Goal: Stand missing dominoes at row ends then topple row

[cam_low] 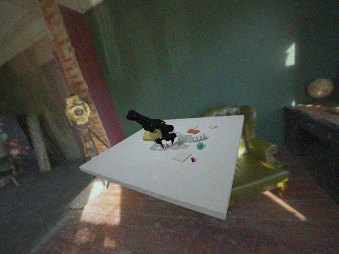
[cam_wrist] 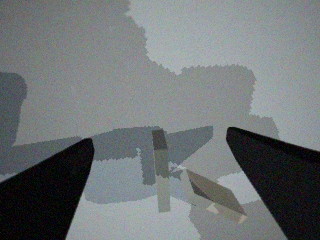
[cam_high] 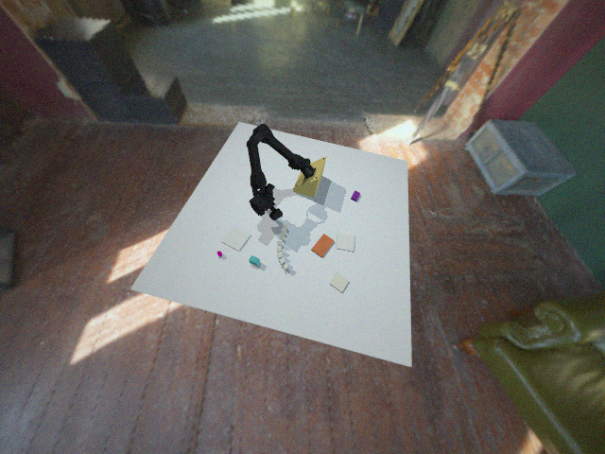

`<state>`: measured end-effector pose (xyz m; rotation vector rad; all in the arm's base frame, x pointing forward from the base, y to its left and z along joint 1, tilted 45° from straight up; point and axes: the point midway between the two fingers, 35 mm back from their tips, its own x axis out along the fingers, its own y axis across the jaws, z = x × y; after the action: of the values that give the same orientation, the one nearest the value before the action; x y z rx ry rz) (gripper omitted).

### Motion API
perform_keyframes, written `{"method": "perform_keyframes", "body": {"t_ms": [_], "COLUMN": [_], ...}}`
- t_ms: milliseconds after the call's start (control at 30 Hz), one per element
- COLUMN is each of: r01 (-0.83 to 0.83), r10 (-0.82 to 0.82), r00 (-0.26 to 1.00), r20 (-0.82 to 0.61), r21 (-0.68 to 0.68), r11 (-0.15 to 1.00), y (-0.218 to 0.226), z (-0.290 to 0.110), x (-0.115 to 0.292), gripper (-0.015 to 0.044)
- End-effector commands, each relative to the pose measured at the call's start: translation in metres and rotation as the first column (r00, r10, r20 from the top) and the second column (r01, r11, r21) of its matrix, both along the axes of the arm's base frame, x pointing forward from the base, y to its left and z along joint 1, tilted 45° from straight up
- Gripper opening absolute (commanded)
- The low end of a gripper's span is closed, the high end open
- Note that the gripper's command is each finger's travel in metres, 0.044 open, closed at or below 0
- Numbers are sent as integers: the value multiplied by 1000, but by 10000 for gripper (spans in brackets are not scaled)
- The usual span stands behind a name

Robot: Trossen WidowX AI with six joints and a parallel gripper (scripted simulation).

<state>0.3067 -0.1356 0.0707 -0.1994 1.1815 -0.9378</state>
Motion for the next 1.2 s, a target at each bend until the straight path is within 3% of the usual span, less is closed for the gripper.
{"method": "perform_keyframes", "body": {"t_ms": [0, 533, 833, 1167], "r01": [-4, -4, -4, -4], "r10": [4, 4, 4, 4], "r00": [1000, 1000, 1000, 1000], "r20": [-14, -14, -14, -16], "r21": [5, 5, 5, 12], "r11": [1000, 1000, 1000, 1000], "y": [0, 0, 2, 97], "z": [-5, -5, -3, 83], "x": [-2, -2, -2, -11], "gripper": [440, 20, 20, 20]}}
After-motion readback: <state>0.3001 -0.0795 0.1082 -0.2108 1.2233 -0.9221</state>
